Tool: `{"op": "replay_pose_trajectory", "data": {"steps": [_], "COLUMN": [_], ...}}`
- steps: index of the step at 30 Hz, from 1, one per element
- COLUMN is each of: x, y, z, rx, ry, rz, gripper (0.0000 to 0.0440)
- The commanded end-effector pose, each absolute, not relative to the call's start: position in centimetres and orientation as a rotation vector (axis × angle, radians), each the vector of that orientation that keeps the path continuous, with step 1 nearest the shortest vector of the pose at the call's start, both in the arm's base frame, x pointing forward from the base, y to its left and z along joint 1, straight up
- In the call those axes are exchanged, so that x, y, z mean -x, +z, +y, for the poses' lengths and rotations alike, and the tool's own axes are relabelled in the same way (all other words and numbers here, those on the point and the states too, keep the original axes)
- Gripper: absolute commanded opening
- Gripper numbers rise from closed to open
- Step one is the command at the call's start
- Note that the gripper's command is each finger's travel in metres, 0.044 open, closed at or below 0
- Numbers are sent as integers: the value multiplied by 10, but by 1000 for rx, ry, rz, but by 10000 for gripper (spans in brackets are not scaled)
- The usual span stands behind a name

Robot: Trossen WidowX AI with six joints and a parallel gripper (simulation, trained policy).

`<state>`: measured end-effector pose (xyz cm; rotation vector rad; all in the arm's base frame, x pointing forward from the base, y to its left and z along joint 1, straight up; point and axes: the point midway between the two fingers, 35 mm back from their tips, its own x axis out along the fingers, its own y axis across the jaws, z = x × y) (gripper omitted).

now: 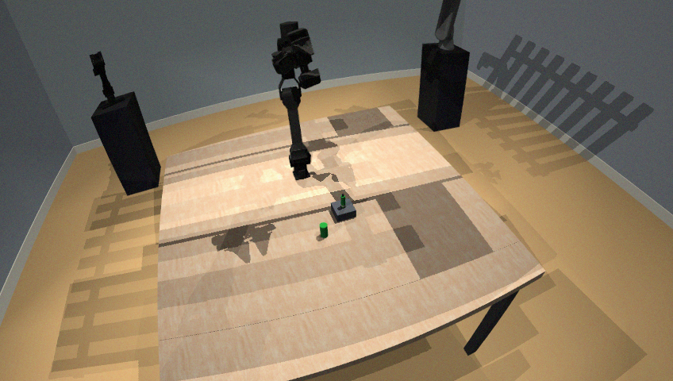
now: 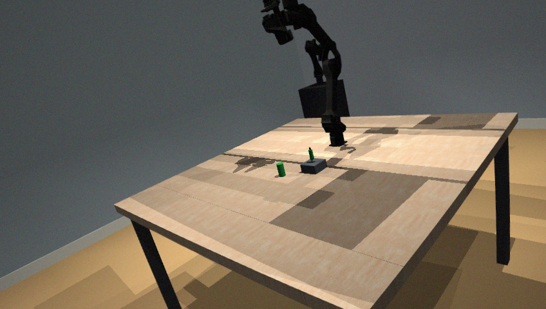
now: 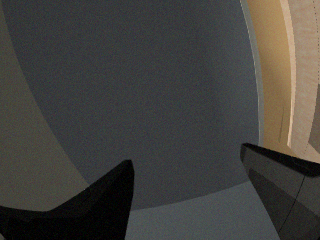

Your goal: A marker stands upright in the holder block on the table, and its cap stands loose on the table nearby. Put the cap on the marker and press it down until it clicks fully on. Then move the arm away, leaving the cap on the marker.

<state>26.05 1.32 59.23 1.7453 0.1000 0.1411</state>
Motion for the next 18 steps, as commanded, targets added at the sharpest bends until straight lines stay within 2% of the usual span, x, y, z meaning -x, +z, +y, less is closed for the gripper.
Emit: {"op": "replay_pose_trajectory", "data": {"steps": [1, 18], "x": [-269, -295], "y": [579, 523], "z": [16, 28], "rx": [-1750, -1762], "ry": [97, -79], "rz": [149, 354], "gripper": [334, 336]}}
